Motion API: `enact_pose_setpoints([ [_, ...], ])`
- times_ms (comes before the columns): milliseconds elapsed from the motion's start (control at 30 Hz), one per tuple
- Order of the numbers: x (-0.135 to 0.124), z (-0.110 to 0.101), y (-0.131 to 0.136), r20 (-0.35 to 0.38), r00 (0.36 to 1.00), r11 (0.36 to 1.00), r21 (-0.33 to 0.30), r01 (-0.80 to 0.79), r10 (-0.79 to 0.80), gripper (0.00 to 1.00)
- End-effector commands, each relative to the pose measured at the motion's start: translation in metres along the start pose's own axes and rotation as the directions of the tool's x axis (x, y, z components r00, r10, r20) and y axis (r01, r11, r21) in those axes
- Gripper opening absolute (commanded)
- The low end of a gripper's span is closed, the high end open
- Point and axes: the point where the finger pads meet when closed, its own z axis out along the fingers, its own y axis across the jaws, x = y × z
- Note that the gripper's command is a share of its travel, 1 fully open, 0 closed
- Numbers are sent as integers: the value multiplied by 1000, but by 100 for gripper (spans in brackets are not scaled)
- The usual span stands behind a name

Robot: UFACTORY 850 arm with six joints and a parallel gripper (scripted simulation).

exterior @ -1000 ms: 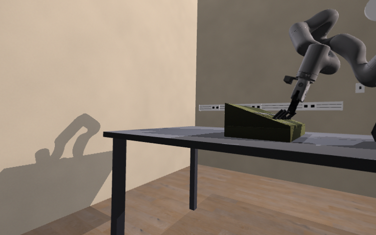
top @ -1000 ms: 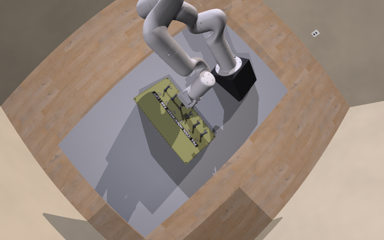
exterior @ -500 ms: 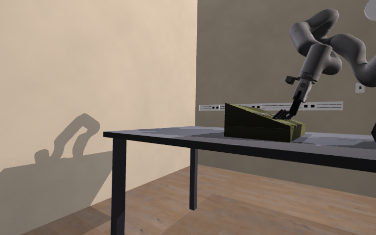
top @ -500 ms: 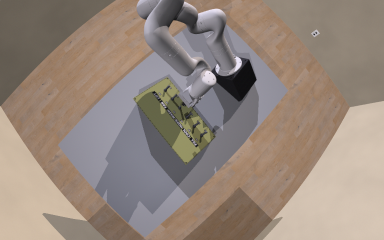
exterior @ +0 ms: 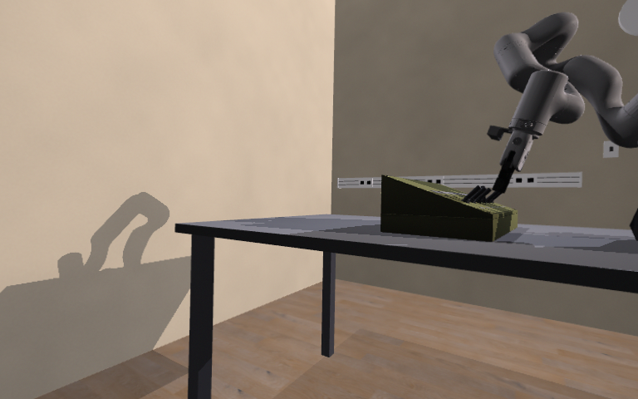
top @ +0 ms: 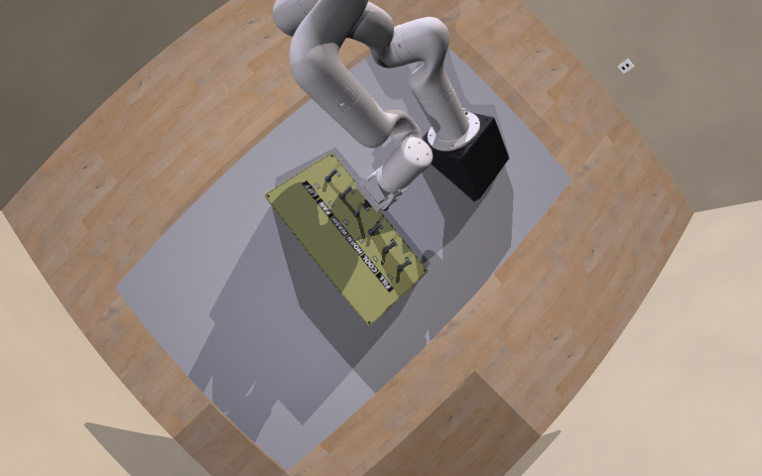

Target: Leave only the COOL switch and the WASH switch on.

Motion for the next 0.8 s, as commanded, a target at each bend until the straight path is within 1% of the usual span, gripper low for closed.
enact_pose_setpoints([
  [0, 1, -22, 0, -1, 1000, 1000, 0, -1, 1, 0],
  [133, 1, -49, 0, -1, 1000, 1000, 0, -1, 1, 0],
  [200, 1, -49, 0, -1, 1000, 1000, 0, -1, 1, 0],
  [333, 1, -77, 0, -1, 1000, 1000, 0, -1, 1, 0],
  [467, 1, -97, 0, -1, 1000, 1000, 0, -1, 1, 0],
  [600, 1, -106, 0, -1, 1000, 1000, 0, -1, 1, 0],
  [767, 1, -107, 0, -1, 1000, 1000, 0, -1, 1, 0],
])
